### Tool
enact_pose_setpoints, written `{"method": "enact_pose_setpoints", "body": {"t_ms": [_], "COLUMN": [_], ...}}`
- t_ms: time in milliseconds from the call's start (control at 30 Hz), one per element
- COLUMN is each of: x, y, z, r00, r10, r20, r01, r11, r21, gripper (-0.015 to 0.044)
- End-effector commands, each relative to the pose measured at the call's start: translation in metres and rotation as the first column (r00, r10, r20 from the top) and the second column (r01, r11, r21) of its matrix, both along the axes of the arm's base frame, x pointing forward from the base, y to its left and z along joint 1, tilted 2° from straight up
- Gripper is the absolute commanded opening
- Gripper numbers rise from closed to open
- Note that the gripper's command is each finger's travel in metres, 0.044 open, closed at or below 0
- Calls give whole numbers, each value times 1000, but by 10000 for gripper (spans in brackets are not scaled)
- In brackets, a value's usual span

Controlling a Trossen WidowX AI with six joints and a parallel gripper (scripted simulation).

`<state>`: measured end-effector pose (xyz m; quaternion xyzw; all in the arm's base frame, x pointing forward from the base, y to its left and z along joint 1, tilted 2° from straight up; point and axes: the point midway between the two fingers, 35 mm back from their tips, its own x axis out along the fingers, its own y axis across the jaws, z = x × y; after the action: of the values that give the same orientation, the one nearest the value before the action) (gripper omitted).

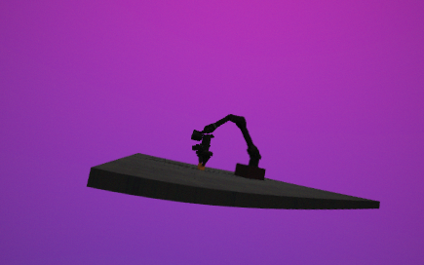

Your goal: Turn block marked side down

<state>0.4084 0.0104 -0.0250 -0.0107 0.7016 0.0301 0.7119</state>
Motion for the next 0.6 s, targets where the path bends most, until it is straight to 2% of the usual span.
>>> {"method": "enact_pose_setpoints", "body": {"t_ms": [0, 567], "x": [-1, -1], "y": [0, 0], "z": [-2, -2], "r00": [1000, 1000], "r10": [1, 1], "r20": [-1, -1], "r01": [-1, -1], "r11": [1000, 1000], "r21": [-3, -3], "gripper": [276, 163]}}
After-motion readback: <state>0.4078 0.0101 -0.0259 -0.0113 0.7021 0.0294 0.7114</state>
